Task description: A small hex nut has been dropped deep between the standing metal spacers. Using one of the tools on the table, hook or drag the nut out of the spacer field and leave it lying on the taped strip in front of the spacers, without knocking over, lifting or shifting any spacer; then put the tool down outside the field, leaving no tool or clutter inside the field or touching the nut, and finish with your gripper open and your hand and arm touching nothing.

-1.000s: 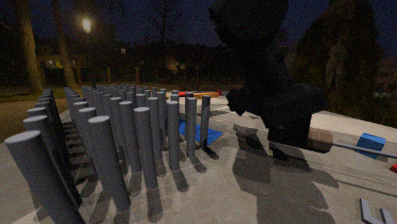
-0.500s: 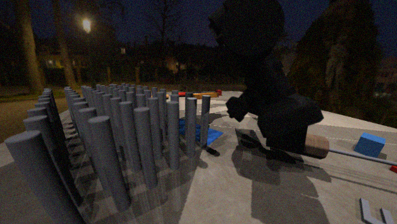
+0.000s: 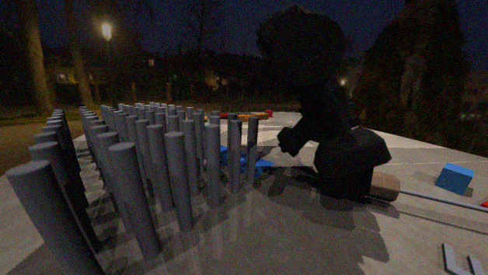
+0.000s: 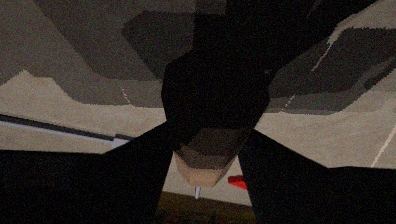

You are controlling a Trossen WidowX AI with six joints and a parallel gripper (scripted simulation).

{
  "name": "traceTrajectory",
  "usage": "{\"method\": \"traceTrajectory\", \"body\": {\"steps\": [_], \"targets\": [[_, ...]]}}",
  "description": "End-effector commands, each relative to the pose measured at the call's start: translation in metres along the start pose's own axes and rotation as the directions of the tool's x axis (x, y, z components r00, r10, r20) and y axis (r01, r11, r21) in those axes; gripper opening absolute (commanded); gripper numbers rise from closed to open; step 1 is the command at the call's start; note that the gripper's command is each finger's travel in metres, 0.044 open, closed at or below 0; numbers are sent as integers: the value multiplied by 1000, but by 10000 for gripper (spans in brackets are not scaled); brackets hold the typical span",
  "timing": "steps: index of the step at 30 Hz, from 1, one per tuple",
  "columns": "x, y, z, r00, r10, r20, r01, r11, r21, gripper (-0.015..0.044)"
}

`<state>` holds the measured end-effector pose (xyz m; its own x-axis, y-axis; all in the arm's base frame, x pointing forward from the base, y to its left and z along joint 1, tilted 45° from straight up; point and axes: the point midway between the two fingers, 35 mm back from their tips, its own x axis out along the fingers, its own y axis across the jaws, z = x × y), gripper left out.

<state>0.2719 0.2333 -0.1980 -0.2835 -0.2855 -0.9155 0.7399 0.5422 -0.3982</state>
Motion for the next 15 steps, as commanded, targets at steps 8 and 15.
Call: {"method": "traceTrajectory", "body": {"steps": [8,15], "targets": [[9,-4,4,1000,-3,3,3,1000,-6,0],[8,-2,4,1000,-1,1,1,1000,-1,105]]}}
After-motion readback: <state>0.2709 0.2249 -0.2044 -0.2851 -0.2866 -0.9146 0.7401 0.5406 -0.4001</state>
